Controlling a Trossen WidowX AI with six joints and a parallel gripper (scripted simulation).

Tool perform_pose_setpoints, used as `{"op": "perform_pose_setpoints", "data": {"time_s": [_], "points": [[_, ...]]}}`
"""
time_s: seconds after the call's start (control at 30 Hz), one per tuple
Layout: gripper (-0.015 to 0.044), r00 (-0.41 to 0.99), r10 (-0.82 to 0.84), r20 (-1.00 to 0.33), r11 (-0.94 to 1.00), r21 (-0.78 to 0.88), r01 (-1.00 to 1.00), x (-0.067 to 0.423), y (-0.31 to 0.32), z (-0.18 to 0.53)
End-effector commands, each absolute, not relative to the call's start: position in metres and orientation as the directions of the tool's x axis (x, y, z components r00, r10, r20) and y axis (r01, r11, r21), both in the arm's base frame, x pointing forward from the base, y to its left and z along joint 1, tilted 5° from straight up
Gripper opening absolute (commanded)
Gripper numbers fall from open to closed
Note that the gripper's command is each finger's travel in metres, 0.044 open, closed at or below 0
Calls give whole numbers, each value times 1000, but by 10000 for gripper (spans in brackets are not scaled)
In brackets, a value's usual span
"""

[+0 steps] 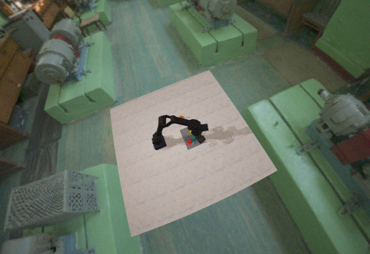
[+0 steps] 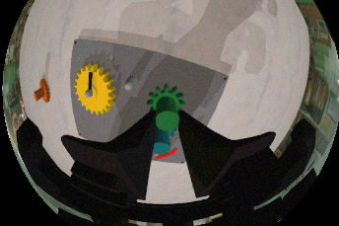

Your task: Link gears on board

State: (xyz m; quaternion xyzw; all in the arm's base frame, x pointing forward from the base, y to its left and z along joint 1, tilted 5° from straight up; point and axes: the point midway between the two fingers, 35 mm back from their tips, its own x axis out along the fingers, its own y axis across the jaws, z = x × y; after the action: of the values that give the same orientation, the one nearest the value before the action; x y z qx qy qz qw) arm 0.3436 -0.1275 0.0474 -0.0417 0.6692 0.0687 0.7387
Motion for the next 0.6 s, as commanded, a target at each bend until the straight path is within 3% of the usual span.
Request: {"op": "perform_pose_setpoints", "data": {"time_s": [0.0,0.17,0.37,0.57], "points": [[0,93,48,-994,966,22,-258,343,-128,46],[0,94,48,-994,948,16,-318,344,-127,46],[140,94,48,-994,968,23,-248,344,-128,47],[140,94,47,-994,986,32,-162,342,-129,63]]}}
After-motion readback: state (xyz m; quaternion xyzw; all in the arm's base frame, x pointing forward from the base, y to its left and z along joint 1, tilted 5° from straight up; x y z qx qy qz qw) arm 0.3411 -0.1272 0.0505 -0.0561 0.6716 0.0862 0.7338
